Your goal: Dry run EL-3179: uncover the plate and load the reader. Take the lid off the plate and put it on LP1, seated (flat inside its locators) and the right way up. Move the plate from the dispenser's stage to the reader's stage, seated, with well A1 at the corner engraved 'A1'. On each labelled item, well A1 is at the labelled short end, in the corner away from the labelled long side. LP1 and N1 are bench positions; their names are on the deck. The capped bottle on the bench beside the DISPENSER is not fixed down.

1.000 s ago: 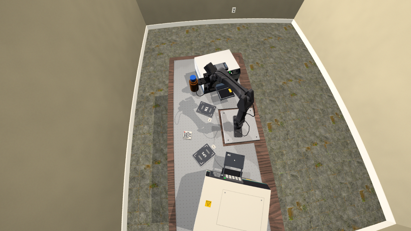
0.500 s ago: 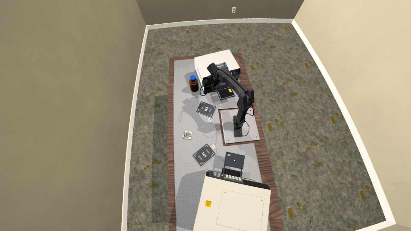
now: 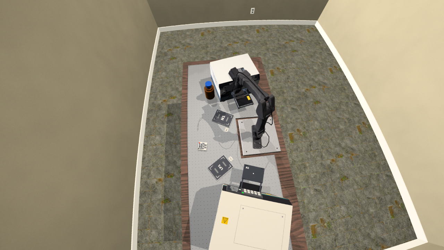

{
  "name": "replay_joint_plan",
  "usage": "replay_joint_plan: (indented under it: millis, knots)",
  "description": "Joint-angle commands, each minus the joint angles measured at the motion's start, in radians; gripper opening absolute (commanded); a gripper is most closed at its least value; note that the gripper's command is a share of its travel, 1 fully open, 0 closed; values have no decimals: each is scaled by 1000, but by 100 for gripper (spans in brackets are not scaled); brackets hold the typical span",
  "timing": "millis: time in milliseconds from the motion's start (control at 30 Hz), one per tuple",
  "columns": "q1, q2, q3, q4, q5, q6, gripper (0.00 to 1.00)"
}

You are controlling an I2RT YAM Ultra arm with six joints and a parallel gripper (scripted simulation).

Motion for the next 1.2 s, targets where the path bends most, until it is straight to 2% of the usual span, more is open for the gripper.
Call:
replay_joint_plan:
  millis: [0, 67, 100, 133, 167, 300, 333, 400, 433, 500, 533, 567, 633, 1067, 1167]
  knots:
    - [-42, 25, 50, -68, -14, -36, 100]
    - [-64, 21, 41, -72, -16, -55, 100]
    - [-74, -17, -5, -72, -17, -65, 100]
    - [-85, -22, -14, -69, -18, -76, 100]
    - [-98, 24, 41, -92, -19, -78, 100]
    - [-121, 41, 59, -125, -18, -87, 100]
    - [-131, 0, 48, -121, -18, -98, 100]
    - [-153, -9, -6, -119, -20, -119, 100]
    - [-167, 38, 49, -143, -22, -122, 100]
    - [-191, 53, 65, -174, -24, -132, 100]
    - [-202, 48, 57, -172, -24, -143, 100]
    - [-212, 10, 11, -173, -24, -153, 100]
    - [-235, -2, -7, -167, -23, -176, 100]
    - [-229, 13, 11, -154, -14, -174, 100]
    - [-229, -6, -28, -126, -23, -181, 100]
